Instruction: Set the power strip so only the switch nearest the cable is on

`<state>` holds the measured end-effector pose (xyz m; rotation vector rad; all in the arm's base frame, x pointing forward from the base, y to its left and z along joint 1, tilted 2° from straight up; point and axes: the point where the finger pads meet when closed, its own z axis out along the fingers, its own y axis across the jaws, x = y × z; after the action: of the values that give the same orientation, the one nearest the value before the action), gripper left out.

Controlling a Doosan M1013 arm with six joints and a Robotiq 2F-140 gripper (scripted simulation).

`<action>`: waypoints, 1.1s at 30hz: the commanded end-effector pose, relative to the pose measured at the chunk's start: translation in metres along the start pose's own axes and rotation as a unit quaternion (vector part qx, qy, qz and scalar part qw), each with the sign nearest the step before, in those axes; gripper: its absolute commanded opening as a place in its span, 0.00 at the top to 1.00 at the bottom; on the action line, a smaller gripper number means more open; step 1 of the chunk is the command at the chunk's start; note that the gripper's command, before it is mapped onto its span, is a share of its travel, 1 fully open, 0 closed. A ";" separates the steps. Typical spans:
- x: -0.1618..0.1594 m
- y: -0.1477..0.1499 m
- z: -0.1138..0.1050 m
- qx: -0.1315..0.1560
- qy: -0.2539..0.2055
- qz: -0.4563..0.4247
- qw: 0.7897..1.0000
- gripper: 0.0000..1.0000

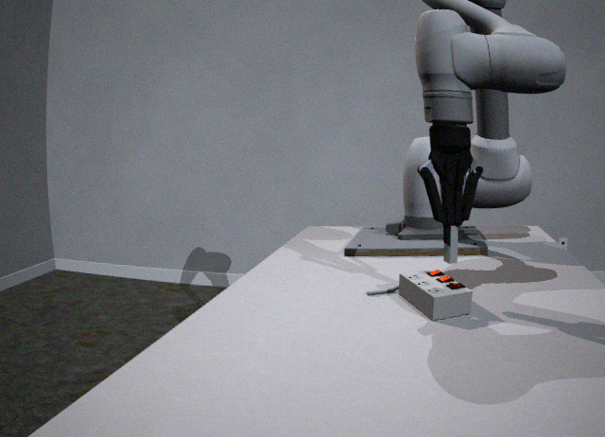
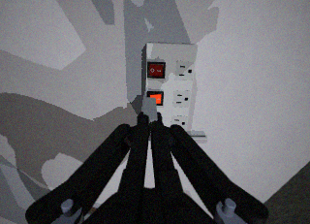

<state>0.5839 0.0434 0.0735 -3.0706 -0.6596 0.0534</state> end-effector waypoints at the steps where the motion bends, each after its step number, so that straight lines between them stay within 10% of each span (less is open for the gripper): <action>1: 0.000 0.000 0.004 0.000 0.000 0.000 1.000 1.00; 33: 0.000 0.001 0.021 0.000 0.000 0.000 1.000 1.00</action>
<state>0.5833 0.0426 0.0529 -3.0706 -0.6596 0.0534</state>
